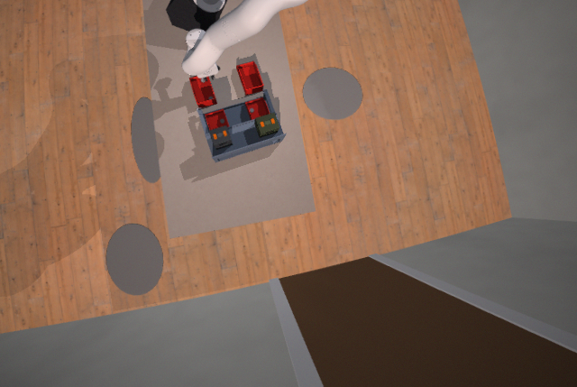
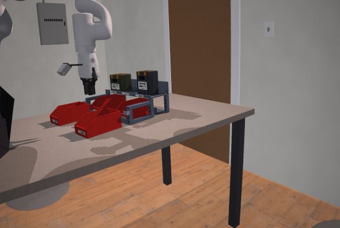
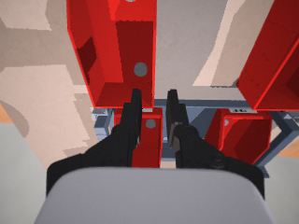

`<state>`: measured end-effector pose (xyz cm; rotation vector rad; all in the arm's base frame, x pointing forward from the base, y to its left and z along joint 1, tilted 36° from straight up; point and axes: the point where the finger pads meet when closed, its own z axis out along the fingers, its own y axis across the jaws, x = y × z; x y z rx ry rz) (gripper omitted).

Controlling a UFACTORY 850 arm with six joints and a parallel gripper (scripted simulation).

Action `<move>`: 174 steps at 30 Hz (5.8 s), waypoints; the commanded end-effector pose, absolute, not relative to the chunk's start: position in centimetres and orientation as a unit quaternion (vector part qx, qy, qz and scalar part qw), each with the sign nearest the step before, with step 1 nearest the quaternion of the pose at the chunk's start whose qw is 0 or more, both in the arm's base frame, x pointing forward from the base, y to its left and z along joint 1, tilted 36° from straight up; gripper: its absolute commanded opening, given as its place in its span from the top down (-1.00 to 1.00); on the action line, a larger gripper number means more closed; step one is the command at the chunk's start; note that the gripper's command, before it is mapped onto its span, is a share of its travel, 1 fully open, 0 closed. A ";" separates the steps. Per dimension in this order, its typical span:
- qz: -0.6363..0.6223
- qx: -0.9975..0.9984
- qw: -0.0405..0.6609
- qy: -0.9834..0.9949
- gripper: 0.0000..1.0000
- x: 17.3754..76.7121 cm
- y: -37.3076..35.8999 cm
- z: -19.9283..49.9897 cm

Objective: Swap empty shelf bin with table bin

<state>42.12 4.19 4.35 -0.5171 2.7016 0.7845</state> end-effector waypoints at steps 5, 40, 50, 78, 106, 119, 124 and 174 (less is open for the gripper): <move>0.271 -0.179 0.141 0.935 0.49 42.3 4.5 3.9; 0.271 -0.179 0.141 0.935 0.49 43.2 7.5 -0.4; 0.271 -0.179 0.141 0.935 0.49 43.3 7.9 -1.0; 0.271 -0.179 0.141 0.935 0.49 43.3 7.9 -1.1; 0.271 -0.179 0.141 0.935 0.49 43.4 7.9 -1.1; 0.271 -0.179 0.141 0.935 0.49 43.5 8.5 -1.9; 0.271 -0.179 0.141 0.935 0.49 43.7 8.9 -2.5; 0.271 -0.179 0.141 0.935 1.00 44.1 10.3 -4.6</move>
